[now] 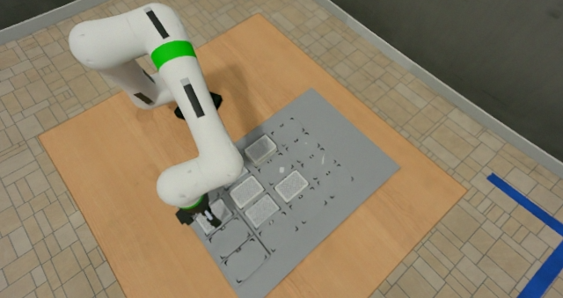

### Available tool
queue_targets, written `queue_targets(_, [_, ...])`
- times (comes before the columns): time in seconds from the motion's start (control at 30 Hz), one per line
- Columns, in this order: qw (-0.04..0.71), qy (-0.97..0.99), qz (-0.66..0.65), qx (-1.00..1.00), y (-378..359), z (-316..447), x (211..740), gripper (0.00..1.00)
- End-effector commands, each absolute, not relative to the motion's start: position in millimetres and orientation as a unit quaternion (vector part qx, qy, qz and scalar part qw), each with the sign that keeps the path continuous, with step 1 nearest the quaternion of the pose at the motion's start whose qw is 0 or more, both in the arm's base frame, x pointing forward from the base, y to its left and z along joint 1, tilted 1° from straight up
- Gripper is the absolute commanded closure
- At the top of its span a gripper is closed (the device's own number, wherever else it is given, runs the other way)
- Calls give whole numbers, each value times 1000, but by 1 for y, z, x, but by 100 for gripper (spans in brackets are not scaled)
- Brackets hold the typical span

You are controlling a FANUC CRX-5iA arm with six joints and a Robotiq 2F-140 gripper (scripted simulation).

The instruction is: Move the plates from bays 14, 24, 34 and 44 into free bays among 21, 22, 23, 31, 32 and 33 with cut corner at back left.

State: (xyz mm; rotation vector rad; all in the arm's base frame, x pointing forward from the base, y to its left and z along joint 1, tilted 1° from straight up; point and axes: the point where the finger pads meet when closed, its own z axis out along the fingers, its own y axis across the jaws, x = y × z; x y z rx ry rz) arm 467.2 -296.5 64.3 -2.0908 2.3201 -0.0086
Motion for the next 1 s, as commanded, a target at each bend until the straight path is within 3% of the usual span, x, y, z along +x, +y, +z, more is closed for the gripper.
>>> queue_targets(0.0, [9,743,-4,-669,-297,64,468,30])
queue_targets(0.97, [9,743,-4,-669,-297,33,468,30])
